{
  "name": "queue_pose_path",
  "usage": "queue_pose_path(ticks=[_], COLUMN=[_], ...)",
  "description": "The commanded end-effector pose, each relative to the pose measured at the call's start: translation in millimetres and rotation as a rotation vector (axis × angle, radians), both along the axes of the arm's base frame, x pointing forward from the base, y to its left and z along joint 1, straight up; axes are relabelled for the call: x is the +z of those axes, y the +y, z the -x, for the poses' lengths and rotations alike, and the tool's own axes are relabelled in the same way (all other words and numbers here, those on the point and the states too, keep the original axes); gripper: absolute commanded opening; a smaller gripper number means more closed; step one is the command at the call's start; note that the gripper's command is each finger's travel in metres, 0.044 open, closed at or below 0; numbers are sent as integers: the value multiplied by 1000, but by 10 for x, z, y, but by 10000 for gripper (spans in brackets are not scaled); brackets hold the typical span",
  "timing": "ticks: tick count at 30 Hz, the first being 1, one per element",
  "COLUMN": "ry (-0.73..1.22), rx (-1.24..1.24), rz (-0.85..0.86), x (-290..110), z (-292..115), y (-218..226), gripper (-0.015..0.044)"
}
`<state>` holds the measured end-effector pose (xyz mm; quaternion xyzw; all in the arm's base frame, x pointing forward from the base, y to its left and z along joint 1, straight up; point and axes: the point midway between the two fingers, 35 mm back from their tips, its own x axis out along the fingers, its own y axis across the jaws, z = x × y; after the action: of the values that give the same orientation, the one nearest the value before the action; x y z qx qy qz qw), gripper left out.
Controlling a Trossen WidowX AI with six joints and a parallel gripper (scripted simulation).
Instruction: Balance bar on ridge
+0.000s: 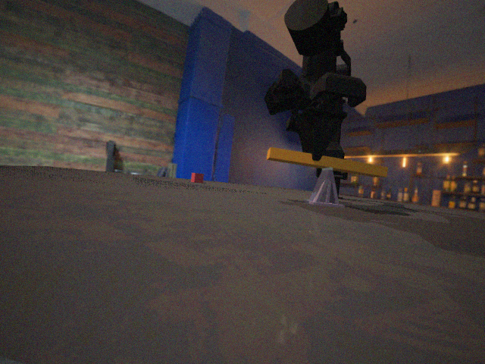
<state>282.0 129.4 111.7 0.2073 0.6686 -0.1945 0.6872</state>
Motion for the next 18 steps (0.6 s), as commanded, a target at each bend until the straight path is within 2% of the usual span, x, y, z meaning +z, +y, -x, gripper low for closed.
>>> queue_pose_path(ticks=[1, 18], ry=[0, 0], rx=[-2, -2], rz=[-4, -4], x=[-10, -24], z=[0, -1], y=[7, 5], gripper=[0, 0])
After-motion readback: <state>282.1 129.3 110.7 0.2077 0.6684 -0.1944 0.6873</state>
